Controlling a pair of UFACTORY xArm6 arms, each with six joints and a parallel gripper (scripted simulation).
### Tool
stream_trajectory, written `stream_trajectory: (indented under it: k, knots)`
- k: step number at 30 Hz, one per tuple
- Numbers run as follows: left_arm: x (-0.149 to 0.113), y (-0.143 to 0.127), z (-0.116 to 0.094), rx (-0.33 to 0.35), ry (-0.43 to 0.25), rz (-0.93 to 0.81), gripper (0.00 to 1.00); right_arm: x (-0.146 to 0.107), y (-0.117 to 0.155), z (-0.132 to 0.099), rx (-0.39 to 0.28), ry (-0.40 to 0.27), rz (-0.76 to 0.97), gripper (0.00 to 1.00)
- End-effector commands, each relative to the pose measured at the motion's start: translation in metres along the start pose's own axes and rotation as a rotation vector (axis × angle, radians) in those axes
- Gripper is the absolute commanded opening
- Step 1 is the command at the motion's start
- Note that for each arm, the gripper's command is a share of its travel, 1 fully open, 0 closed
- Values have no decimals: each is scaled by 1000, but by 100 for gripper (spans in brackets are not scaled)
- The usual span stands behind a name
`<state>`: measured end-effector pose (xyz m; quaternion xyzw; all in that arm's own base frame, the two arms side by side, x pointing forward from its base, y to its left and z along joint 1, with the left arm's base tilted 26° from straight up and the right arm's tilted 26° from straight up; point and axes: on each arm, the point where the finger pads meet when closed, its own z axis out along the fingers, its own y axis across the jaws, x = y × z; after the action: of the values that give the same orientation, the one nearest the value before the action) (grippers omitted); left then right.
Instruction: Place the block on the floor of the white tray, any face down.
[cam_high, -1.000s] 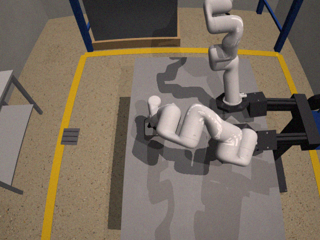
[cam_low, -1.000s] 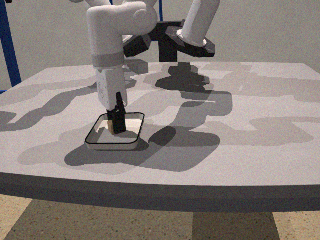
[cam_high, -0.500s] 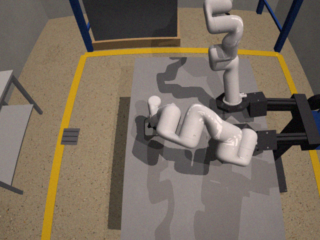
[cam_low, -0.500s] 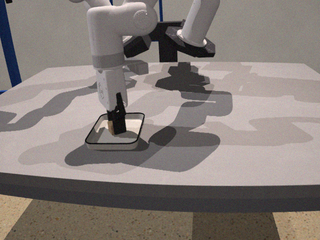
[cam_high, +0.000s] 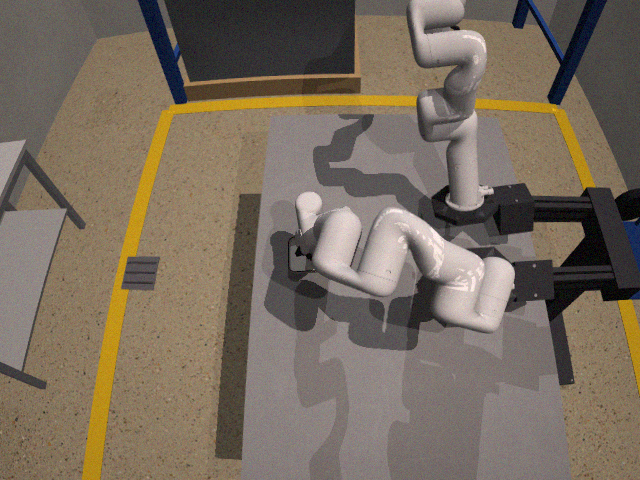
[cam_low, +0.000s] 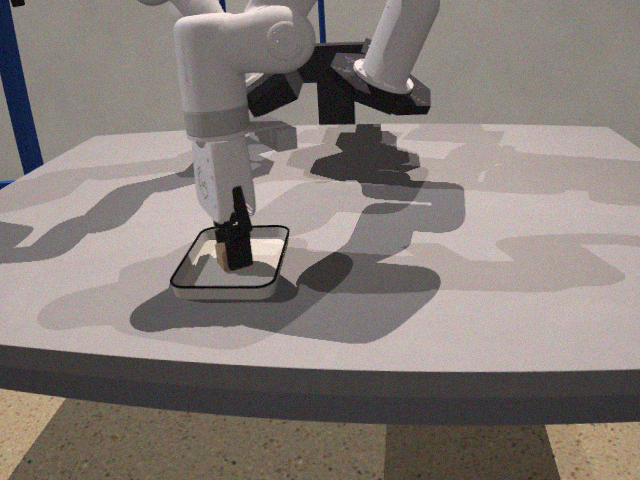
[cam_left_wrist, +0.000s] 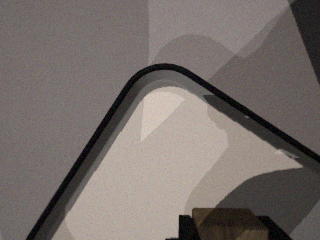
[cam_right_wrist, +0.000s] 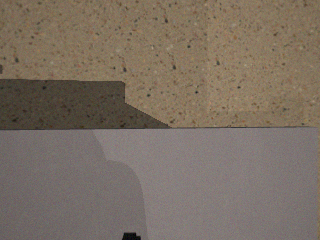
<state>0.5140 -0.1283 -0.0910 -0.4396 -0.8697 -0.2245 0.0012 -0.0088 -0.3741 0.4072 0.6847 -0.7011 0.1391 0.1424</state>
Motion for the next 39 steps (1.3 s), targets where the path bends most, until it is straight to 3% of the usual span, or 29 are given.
stream_trajectory:
  k: [1,6,7,39]
  knots:
    - [-1,1,-1,-2,-3,-1,0,1,0,-1,0,4,0,100]
    - [-1,1,-1,-2,-3,-1,0,1,0,-1,0,4,0,100]
    - [-1,1,-1,-2,-3,-1,53,1,0,-1,0,4,0,100]
    - [-1,1,-1,-2,-3,-1,53,1,0,-1,0,4,0,100]
